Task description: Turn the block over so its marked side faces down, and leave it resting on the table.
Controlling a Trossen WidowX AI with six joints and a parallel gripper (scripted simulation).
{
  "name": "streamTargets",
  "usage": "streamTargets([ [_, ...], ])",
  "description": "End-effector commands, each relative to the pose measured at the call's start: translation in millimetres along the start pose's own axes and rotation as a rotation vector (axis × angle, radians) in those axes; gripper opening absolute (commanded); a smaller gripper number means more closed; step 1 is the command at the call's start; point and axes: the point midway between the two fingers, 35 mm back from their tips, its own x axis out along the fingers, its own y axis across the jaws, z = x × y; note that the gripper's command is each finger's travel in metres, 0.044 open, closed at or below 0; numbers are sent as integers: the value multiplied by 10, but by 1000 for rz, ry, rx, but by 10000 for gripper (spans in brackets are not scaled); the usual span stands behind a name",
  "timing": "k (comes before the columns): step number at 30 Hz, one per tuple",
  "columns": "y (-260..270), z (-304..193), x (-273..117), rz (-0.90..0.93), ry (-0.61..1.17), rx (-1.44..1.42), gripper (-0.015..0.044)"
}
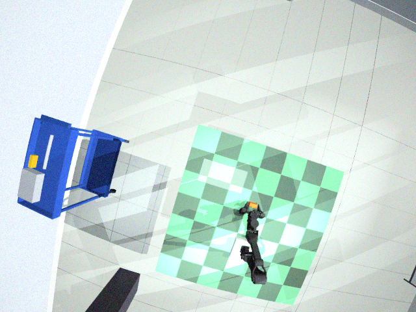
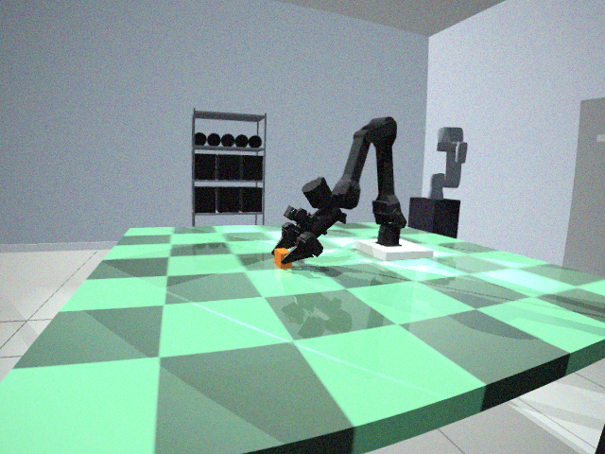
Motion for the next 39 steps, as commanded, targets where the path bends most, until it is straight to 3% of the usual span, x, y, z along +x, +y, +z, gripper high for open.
streamTargets([
  [1, -11, 456, -459, 18, 217, 28, 440],
  [8, -57, 380, -704, 9, 344, 24, 440],
  [25, -57, 384, -703, 9, 350, 24, 440],
  [39, -45, 756, -545, 12, 759, 10, 440],
])
